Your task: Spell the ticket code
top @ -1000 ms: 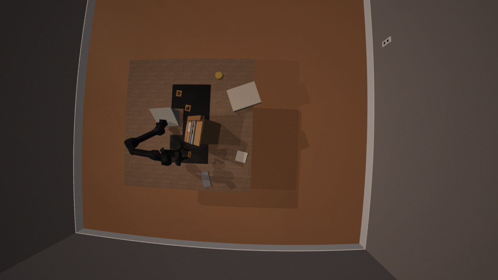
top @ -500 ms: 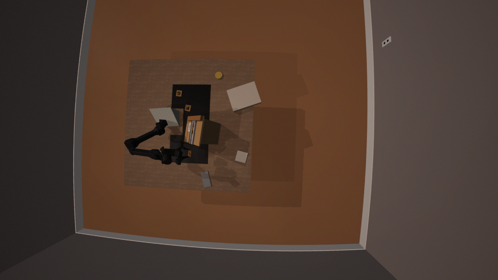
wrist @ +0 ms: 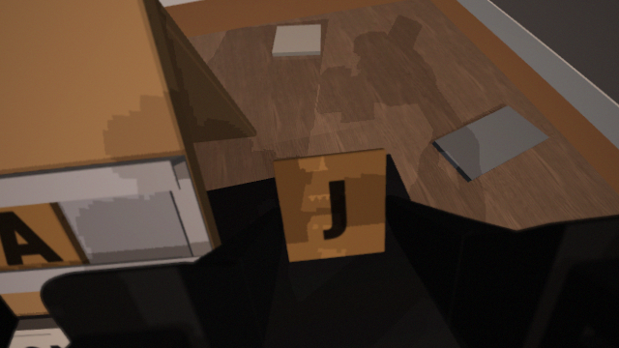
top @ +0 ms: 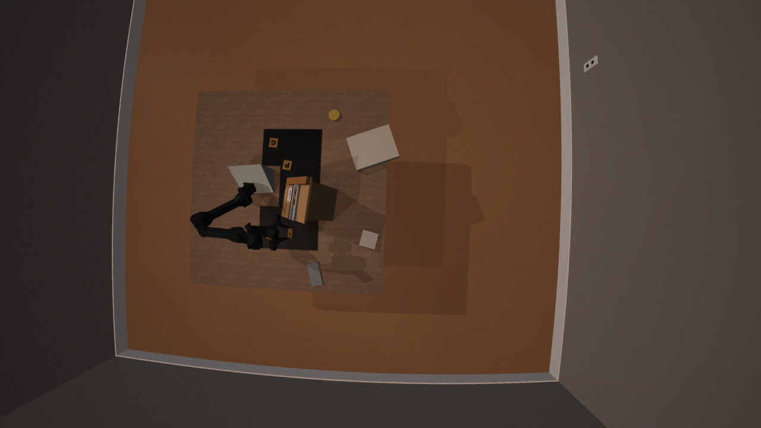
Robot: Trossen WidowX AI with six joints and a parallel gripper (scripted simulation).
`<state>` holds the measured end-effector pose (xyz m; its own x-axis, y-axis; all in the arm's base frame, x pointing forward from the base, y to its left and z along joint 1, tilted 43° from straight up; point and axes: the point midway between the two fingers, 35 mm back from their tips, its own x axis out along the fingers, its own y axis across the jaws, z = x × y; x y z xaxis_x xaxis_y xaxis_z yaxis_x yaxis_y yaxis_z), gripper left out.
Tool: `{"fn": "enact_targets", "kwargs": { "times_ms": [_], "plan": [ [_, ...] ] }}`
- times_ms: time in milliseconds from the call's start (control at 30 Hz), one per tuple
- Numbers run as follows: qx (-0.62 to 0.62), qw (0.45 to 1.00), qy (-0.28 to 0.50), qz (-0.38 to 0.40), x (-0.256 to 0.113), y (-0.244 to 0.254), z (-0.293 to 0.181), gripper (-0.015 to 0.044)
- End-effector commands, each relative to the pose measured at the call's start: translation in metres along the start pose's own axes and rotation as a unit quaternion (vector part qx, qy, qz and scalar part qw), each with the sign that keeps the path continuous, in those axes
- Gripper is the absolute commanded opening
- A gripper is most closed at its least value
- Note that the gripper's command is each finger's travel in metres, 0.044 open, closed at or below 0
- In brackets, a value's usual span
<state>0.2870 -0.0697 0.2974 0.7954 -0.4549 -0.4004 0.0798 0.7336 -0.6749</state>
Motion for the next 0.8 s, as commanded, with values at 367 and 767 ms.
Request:
{"fn": "enact_targets", "kwargs": {
  "times_ms": [367,767],
  "plan": [
    [0.004,1.0,0.0,-0.001,0.0,0.008,0.001,0.0],
    [0.004,1.0,0.0,-0.001,0.0,0.014,0.001,0.0]
  ]
}}
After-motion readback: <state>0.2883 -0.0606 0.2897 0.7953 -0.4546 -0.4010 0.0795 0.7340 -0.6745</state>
